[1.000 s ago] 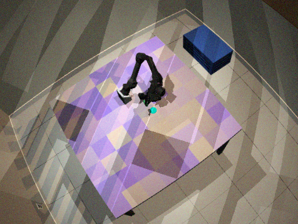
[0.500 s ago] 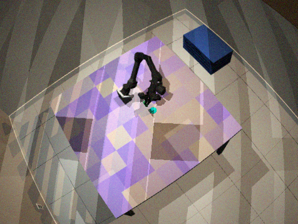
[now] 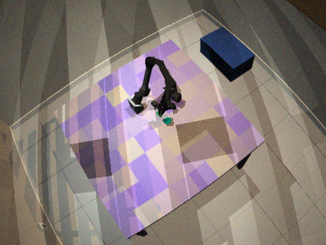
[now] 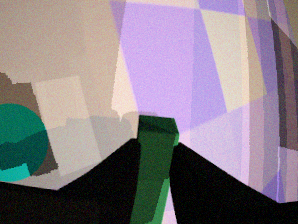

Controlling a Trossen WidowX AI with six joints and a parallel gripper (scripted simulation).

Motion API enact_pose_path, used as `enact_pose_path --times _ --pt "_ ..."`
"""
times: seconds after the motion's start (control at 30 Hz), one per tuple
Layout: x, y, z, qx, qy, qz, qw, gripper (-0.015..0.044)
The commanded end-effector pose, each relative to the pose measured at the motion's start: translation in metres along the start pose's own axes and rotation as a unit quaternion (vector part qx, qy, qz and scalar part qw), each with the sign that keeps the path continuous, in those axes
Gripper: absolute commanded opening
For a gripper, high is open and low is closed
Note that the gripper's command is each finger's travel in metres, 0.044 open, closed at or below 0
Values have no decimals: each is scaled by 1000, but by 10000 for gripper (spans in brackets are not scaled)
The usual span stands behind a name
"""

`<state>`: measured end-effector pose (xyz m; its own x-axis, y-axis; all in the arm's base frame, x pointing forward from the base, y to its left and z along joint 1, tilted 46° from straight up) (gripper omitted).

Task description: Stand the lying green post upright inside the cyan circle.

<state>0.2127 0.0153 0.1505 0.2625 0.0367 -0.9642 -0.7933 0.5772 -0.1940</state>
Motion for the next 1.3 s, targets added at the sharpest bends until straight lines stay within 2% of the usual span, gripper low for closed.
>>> enact_pose_path --times 0.0,1.27 --pt "0 1 0 5 2 -18 1000 23" --pt "-2 9 3 35 -9 -140 989 23"
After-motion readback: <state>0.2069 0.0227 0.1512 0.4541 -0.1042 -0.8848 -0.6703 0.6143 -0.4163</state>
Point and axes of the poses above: the point midway between the two fingers, 35 mm back from their tips, its own x axis out along the fingers, its own z axis across the jaws, y = z × x, the point moved 5 cm from there along -x, back along the fingers, and after that the axes turned 8 degrees about x, right-handed, at the moved point
